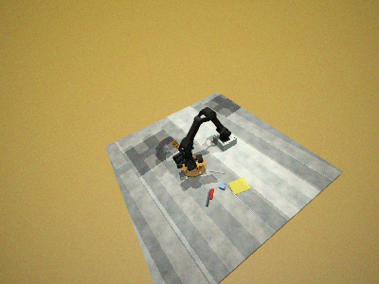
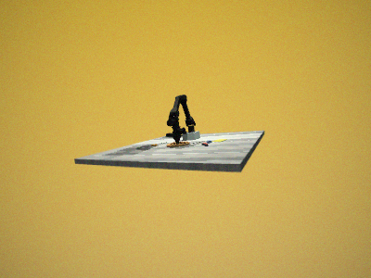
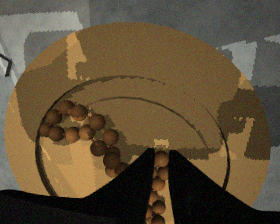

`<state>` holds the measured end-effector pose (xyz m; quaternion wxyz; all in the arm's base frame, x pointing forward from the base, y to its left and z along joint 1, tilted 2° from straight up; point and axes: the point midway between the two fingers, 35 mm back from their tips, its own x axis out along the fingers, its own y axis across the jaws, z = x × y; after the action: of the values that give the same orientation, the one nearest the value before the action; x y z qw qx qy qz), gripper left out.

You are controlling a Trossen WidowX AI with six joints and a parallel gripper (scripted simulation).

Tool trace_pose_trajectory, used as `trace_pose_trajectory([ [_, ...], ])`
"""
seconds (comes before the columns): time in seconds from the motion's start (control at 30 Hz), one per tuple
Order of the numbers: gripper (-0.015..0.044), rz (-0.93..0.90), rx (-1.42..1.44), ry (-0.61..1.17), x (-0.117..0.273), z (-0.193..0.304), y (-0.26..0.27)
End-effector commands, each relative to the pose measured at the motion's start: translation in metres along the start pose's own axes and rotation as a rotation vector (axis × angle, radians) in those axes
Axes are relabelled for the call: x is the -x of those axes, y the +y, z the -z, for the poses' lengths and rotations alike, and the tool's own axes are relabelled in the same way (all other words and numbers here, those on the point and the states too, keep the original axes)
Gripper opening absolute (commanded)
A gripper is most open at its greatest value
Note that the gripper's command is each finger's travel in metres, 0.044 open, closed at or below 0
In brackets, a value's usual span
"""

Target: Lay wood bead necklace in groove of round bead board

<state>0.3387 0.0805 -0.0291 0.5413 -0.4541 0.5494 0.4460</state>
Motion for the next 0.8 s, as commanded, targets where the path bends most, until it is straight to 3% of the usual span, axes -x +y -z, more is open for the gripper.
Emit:
trace_pose_trajectory([
  [0.0, 0.0, 0.0, 0.0, 0.0, 0.0, 0.0, 0.0],
  [0.77, 0.0, -0.001, -0.004, 0.0, 0.007, -0.011, -0.032],
])
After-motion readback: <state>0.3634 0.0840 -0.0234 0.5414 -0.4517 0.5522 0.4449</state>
